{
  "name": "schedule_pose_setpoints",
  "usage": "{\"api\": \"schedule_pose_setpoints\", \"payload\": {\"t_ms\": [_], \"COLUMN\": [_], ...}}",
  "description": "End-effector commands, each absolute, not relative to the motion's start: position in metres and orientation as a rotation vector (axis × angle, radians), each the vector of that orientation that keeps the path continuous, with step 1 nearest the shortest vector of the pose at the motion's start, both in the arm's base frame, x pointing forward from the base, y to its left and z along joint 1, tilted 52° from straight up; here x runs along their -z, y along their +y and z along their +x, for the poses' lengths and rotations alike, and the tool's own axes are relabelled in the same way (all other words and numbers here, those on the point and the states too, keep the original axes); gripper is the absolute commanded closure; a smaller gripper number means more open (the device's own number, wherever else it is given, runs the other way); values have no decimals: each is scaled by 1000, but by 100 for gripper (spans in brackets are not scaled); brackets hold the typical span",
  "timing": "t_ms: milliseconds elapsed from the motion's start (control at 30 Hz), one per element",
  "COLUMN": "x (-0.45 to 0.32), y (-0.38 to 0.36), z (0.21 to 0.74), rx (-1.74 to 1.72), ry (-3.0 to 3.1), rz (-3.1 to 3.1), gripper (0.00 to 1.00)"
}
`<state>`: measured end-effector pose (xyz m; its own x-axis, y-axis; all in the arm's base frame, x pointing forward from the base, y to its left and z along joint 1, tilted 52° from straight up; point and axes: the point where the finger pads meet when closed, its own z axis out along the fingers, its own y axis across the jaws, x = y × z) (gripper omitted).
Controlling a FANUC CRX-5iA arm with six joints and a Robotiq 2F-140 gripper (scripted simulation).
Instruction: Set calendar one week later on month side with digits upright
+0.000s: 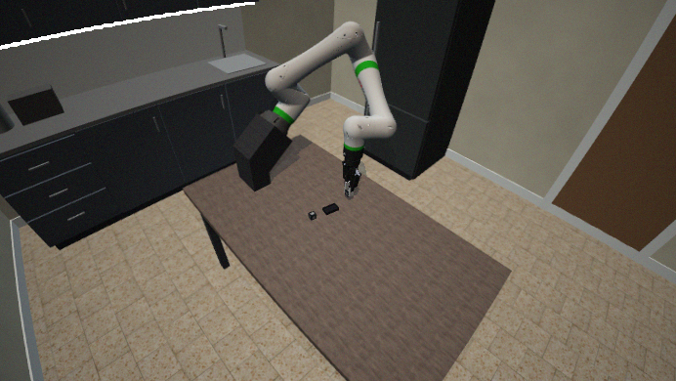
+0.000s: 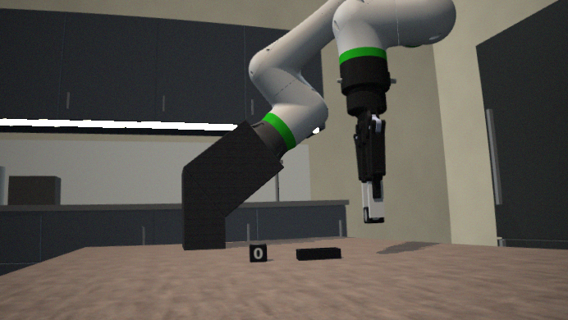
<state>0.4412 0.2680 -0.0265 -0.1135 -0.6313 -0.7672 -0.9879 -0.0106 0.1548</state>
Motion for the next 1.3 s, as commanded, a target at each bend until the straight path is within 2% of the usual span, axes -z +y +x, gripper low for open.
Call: {"api": "schedule_pose_setpoints", "payload": {"t_ms": [0, 600, 867, 1267], "x": [17, 1, 63, 63], "y": [257, 235, 172, 171], "z": [443, 446, 438, 437], "rx": [-964, -964, -962, -962], "ry": [1786, 1786, 1782, 1782], "rz": [-1676, -1676, -1679, -1679], "gripper": [84, 84, 84, 84]}}
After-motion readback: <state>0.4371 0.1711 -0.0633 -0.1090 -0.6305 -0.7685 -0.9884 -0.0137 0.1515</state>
